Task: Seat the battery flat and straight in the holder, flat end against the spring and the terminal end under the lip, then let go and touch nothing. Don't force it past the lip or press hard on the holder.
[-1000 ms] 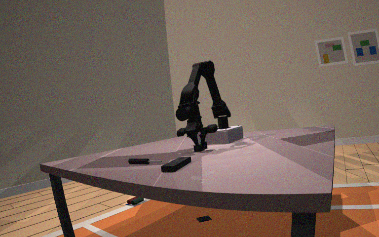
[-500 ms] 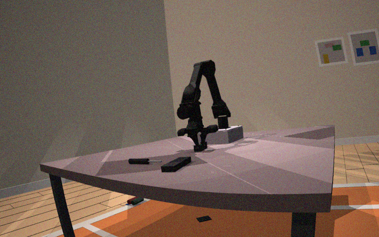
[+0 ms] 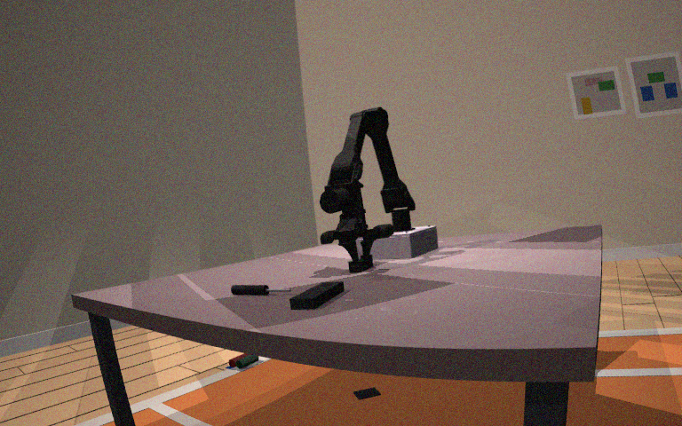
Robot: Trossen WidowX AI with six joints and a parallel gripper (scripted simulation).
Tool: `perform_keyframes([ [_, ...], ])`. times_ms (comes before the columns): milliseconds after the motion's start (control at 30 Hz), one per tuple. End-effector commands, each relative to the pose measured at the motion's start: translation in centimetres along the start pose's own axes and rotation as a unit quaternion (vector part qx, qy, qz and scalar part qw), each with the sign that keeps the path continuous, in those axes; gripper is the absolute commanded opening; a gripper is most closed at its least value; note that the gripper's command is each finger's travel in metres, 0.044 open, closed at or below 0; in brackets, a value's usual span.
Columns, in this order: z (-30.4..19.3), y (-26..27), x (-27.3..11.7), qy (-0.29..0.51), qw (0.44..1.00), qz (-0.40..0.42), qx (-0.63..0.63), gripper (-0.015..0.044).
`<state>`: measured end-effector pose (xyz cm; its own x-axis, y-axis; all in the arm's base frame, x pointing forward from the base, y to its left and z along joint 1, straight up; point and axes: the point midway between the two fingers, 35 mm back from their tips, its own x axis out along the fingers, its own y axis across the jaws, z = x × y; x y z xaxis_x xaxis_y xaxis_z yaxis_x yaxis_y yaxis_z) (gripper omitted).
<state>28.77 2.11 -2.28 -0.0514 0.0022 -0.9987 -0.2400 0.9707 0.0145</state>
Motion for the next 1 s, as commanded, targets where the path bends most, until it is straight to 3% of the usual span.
perform_keyframes([
  [0, -0.3, 0.1, 0.0, -0.003, 1.0, 0.001, -0.002, 0.0069],
  [567, -0.5, 0.1, 0.1, -0.007, 1.0, -0.001, -0.002, 0.0069],
  [700, -0.5, 0.1, 0.1, -0.007, 1.0, -0.001, -0.002, 0.0171],
  [967, -0.6, 0.1, -0.9, -0.007, 1.0, -0.001, -0.001, 0.0171],
])
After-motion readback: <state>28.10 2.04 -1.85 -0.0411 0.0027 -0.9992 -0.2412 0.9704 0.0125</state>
